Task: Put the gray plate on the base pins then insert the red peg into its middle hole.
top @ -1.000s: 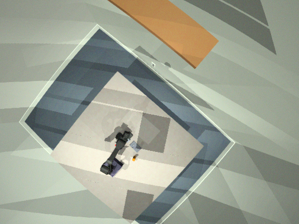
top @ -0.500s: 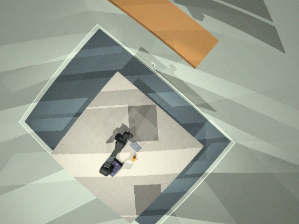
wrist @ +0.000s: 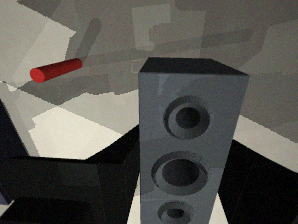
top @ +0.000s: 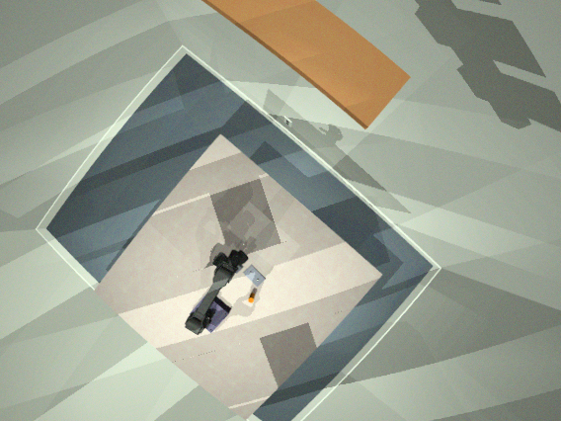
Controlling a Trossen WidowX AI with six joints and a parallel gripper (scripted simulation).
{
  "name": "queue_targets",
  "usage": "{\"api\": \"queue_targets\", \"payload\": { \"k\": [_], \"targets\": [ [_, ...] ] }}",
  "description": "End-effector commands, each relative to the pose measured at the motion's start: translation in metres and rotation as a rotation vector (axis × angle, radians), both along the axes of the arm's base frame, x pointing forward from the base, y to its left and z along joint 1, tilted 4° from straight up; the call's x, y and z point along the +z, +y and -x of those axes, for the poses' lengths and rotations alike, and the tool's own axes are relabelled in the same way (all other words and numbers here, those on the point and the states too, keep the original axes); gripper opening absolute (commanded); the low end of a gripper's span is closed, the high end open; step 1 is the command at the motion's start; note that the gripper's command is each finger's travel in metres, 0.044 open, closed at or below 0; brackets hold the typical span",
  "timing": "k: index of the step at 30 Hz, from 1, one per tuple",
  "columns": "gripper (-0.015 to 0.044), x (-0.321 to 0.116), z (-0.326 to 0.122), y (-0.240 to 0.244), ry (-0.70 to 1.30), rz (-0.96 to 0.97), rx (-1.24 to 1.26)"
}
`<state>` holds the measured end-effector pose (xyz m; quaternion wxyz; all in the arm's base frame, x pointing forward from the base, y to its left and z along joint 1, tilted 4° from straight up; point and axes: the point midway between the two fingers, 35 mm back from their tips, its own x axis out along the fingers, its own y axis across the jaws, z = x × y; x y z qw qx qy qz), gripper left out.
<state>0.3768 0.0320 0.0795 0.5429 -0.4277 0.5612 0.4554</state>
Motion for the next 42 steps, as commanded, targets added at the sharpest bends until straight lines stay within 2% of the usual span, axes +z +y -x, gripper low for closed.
{"api": "queue_targets", "payload": {
  "k": [1, 7, 42],
  "targets": [
    [0.0000, 0.015, 0.002, -0.002, -0.002, 0.000, 0.002],
    [0.0000, 0.019, 0.003, -0.004, -0.002, 0.001, 0.003],
    [0.0000, -0.039, 0.021, -0.101, 0.003, 0.014, 0.012]
  ]
}}
